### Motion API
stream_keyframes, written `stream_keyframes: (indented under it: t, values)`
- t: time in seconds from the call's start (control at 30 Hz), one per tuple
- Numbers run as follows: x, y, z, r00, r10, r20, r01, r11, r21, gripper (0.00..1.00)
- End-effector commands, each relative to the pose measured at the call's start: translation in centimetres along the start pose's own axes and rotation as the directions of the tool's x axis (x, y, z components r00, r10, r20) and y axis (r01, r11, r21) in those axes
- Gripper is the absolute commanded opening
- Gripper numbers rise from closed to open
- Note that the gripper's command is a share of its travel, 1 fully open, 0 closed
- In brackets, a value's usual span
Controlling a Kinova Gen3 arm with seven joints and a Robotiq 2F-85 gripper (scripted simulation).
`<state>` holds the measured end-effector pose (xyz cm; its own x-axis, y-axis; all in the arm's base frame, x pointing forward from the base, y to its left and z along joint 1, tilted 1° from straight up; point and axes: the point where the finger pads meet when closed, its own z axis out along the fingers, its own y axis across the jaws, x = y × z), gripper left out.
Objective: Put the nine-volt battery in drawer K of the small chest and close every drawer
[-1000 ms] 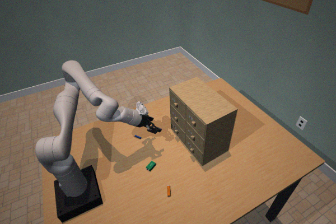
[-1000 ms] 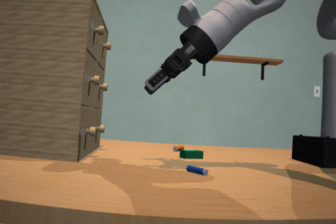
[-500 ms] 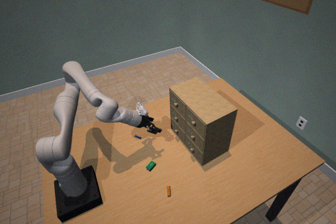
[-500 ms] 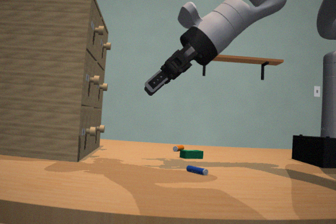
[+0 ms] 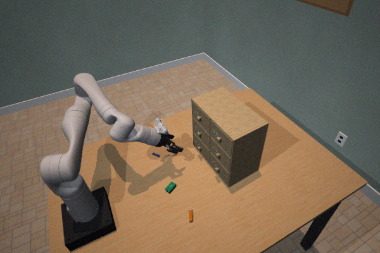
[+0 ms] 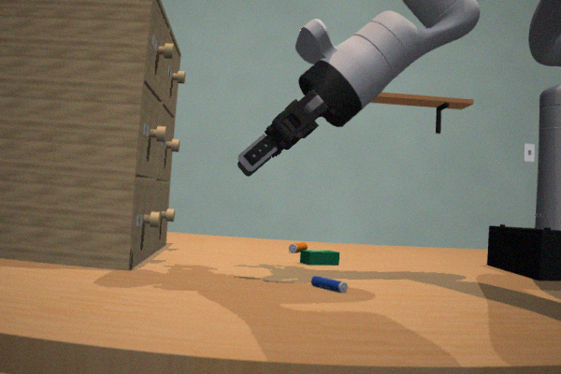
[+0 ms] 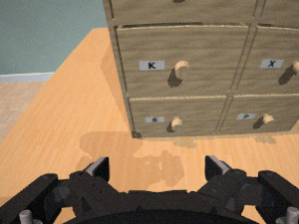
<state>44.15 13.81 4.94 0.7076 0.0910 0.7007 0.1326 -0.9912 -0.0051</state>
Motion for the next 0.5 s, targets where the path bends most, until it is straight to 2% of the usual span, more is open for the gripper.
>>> stream_keyframes:
  t: [0.0,0.17,0.47]
  values:
    - [-1.31,0.47,0.94,1.000,-0.011,0.012,0.012,1.000,-0.013,1.00]
    - [-2.08,0.49,1.70,1.000,-0.011,0.012,0.012,1.000,-0.013,1.00]
    - [-2.11,0.49,1.72,1.000,-0.011,0.012,0.012,1.000,-0.013,1.00]
